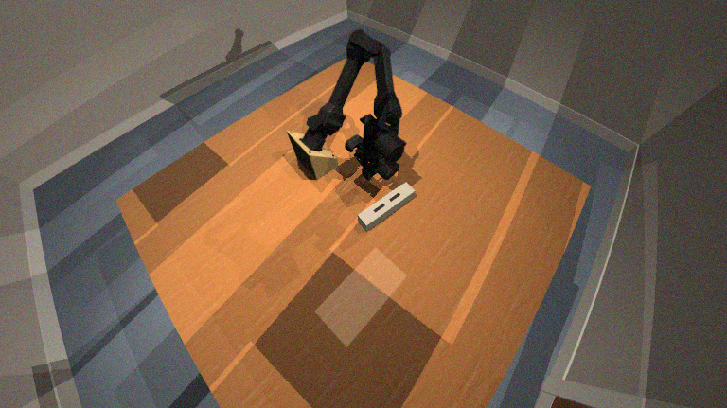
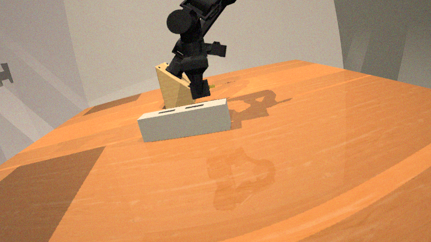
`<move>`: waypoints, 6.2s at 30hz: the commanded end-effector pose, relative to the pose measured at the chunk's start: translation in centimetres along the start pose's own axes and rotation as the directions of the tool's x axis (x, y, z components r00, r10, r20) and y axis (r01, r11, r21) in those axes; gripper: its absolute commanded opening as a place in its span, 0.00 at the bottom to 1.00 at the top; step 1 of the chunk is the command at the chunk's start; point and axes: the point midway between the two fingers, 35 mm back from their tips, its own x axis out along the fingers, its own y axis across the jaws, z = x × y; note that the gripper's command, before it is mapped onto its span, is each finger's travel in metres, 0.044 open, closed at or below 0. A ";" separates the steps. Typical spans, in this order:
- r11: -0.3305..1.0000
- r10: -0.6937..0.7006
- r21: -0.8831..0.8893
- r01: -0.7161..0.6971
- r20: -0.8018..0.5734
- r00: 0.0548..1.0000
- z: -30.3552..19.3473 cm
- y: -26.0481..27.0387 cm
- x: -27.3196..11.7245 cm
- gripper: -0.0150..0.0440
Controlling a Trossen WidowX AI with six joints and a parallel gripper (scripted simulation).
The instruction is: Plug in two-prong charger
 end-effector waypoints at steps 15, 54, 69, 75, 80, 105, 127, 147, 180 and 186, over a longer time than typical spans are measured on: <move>0.954 0.013 0.299 -0.016 0.013 1.000 -1.1 -0.1 0.7 0.25; 0.561 0.043 0.826 -0.057 0.039 0.998 -3.4 0.0 2.4 0.25; 0.332 0.054 0.941 -0.066 0.051 0.997 -4.2 0.1 3.0 0.25; 0.233 0.058 0.970 -0.068 0.056 0.997 -4.6 0.2 3.3 0.25; 0.149 0.061 0.987 -0.069 0.060 0.996 -4.8 0.3 3.5 0.25; -0.091 0.070 0.994 -0.065 0.072 0.995 -5.8 -0.6 4.0 0.25; -0.132 0.070 0.989 -0.064 0.074 0.995 -6.4 -3.2 4.2 0.25; -0.149 0.070 0.987 -0.064 0.075 0.995 -6.5 -4.4 4.2 0.25; -0.149 0.070 0.987 -0.064 0.075 0.995 -6.5 -5.0 4.2 0.25; -0.149 0.070 0.987 -0.064 0.075 0.995 -6.5 -5.1 4.2 0.25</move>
